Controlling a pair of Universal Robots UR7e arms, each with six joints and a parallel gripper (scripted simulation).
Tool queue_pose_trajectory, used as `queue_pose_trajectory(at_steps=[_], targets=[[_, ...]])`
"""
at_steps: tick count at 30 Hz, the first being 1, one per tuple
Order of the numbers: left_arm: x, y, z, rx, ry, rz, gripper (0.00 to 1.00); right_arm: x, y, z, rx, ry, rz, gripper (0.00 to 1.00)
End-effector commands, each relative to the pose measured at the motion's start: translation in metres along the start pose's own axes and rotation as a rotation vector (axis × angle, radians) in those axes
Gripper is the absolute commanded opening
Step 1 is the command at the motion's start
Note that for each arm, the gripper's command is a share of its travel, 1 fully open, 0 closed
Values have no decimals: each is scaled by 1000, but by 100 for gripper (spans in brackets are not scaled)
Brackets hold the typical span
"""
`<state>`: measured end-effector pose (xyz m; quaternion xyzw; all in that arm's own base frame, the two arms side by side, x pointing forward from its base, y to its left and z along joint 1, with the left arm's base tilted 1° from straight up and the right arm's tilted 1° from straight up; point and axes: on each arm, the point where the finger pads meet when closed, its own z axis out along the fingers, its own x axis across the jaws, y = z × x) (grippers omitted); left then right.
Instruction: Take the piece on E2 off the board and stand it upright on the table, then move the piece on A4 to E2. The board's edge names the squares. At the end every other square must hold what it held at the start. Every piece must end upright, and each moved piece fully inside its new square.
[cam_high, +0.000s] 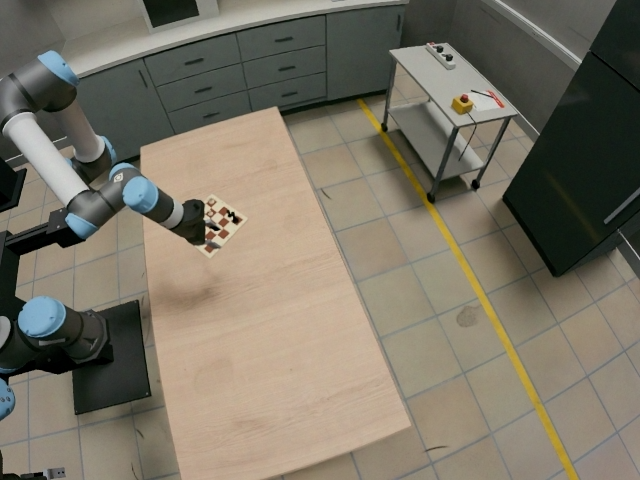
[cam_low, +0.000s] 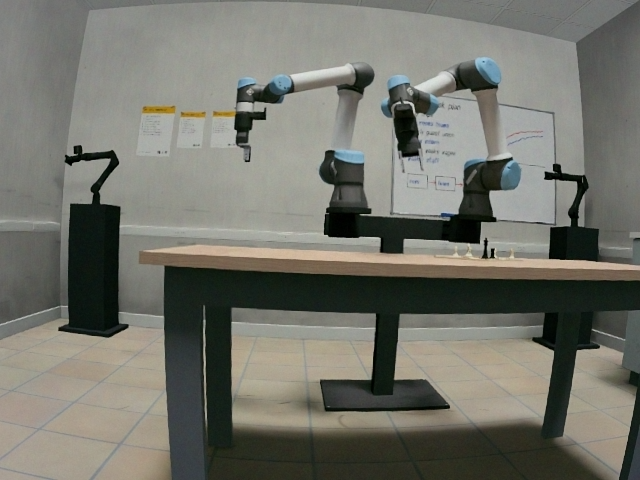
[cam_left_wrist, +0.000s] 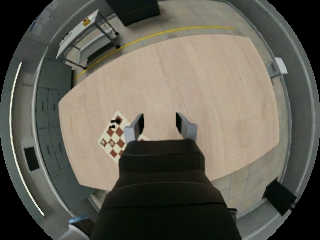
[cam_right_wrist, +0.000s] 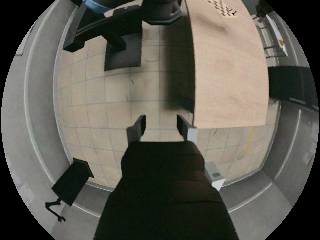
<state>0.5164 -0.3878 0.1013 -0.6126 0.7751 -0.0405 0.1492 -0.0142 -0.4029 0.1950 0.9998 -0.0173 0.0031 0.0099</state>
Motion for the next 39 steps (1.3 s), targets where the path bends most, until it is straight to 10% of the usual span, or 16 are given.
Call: queue_pose_trajectory(at_steps=[1, 39], targets=[[-7, 37, 21, 87, -38, -110, 100, 0, 0, 0, -1, 0, 0, 100], [-37, 190, 110, 363, -215, -545, 100, 0, 0, 0, -1, 0, 0, 100]])
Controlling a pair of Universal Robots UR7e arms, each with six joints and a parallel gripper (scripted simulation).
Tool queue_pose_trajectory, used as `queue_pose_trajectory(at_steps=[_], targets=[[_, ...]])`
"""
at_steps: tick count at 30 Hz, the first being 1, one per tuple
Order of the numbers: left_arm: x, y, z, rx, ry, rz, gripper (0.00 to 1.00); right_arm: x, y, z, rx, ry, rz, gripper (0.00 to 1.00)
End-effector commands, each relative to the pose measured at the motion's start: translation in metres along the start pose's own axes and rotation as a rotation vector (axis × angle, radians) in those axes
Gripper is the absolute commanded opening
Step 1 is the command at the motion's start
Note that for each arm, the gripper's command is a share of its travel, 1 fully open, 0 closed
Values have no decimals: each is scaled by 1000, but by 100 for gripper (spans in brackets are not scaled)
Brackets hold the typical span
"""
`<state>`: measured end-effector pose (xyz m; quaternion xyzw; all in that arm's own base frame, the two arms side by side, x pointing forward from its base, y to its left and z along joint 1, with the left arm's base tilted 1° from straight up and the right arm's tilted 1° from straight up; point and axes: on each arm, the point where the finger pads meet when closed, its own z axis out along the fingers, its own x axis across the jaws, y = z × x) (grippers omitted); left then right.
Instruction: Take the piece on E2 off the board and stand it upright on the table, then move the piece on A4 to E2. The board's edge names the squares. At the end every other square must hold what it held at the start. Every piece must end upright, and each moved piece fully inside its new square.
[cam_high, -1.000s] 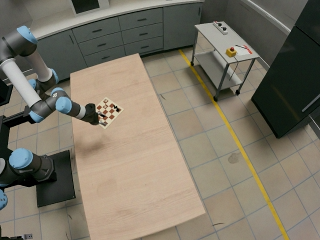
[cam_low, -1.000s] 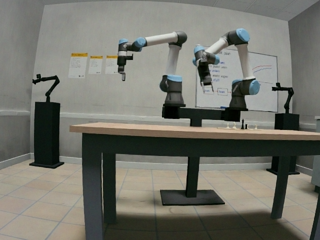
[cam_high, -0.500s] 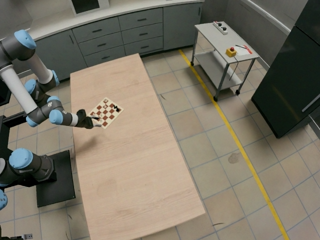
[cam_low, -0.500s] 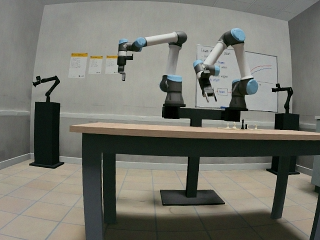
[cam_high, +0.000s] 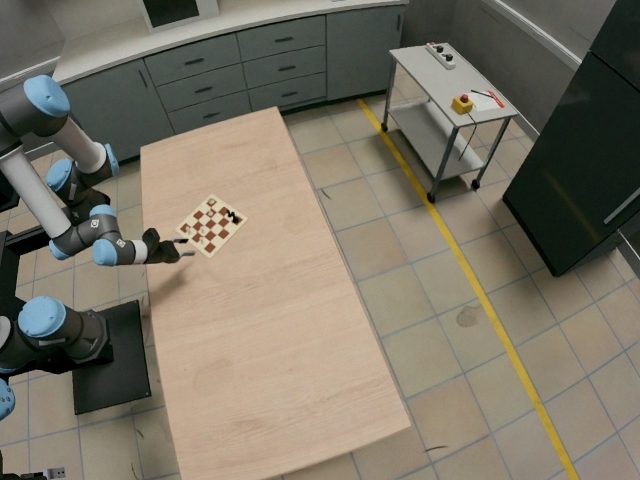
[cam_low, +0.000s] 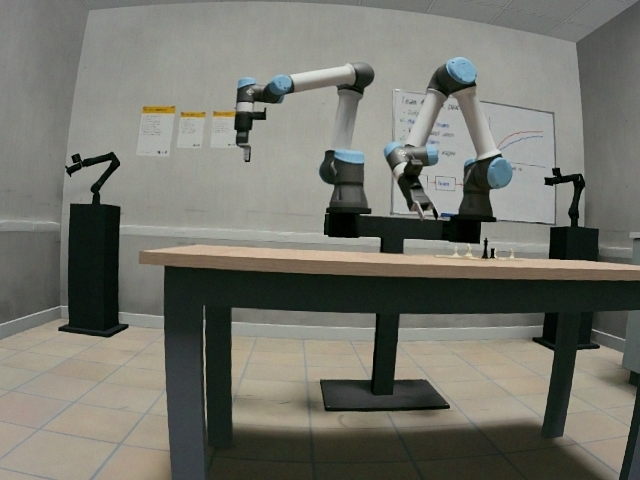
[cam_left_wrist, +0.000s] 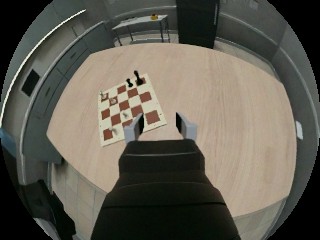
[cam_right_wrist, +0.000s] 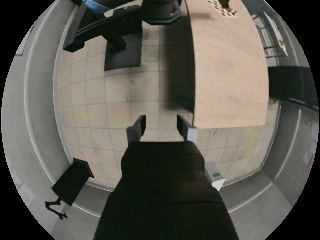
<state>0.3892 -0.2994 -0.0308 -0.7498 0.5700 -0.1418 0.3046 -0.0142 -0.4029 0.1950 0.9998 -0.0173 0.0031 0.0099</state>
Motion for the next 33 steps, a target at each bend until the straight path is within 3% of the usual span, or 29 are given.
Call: queue_pose_trajectory(at_steps=[1, 14, 33], targets=[[-12, 21, 6, 45, -29, -70, 100, 0, 0, 0, -1, 0, 0, 100], [-40, 63, 21, 129, -80, -198, 100, 0, 0, 0, -1, 0, 0, 100], [-62, 100, 33, 198, -125, -306, 100, 0, 0, 0, -1, 0, 0, 100]])
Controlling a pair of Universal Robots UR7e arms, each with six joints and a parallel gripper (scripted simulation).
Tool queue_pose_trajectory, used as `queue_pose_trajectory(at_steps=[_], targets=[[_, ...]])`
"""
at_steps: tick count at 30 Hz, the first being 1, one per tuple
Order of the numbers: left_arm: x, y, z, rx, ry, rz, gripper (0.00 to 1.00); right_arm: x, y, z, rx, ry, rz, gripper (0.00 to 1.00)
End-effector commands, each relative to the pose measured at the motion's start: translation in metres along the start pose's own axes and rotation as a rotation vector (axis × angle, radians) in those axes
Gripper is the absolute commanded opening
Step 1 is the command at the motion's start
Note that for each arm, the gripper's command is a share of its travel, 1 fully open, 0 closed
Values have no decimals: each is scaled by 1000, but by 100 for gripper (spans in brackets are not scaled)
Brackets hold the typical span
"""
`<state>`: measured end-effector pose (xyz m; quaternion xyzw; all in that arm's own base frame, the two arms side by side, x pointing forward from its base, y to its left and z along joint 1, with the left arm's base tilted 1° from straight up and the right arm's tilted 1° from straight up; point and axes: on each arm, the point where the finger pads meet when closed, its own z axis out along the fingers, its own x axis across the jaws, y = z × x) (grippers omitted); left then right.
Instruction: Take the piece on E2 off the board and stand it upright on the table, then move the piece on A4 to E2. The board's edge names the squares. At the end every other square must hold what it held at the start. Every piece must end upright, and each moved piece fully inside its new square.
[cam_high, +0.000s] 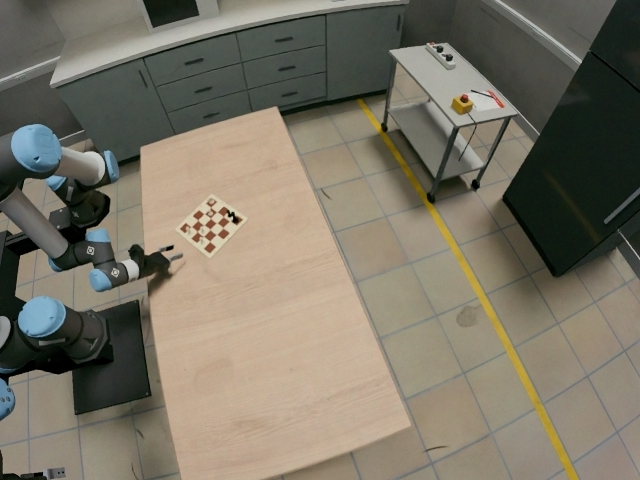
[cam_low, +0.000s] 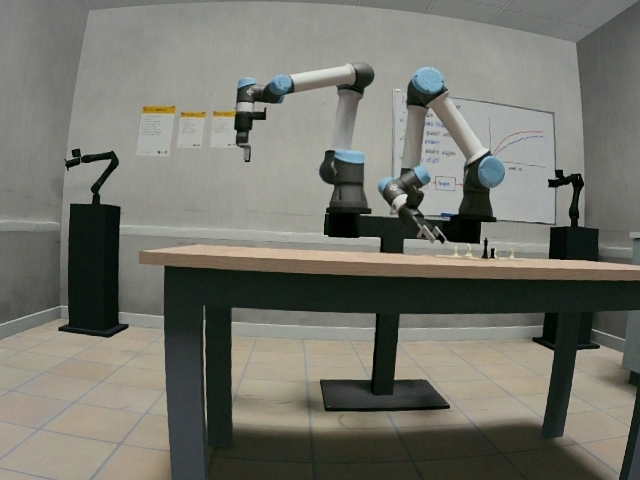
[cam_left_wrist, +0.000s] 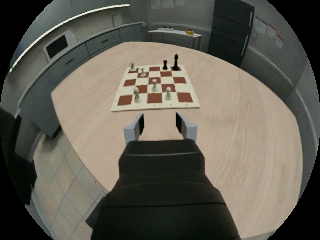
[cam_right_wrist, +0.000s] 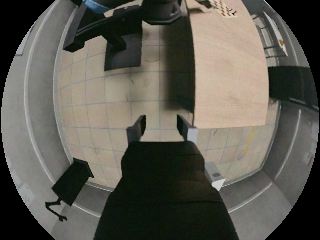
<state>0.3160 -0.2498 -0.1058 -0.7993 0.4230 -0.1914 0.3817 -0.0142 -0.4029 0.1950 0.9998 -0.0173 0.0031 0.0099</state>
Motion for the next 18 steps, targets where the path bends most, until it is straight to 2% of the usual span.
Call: queue_pose_trajectory(at_steps=[1, 18], targets=[[-5, 6, 1, 16, -9, -23, 100, 0, 0, 0, -1, 0, 0, 100], [-10, 10, 3, 28, -14, -40, 100, 0, 0, 0, -1, 0, 0, 100]])
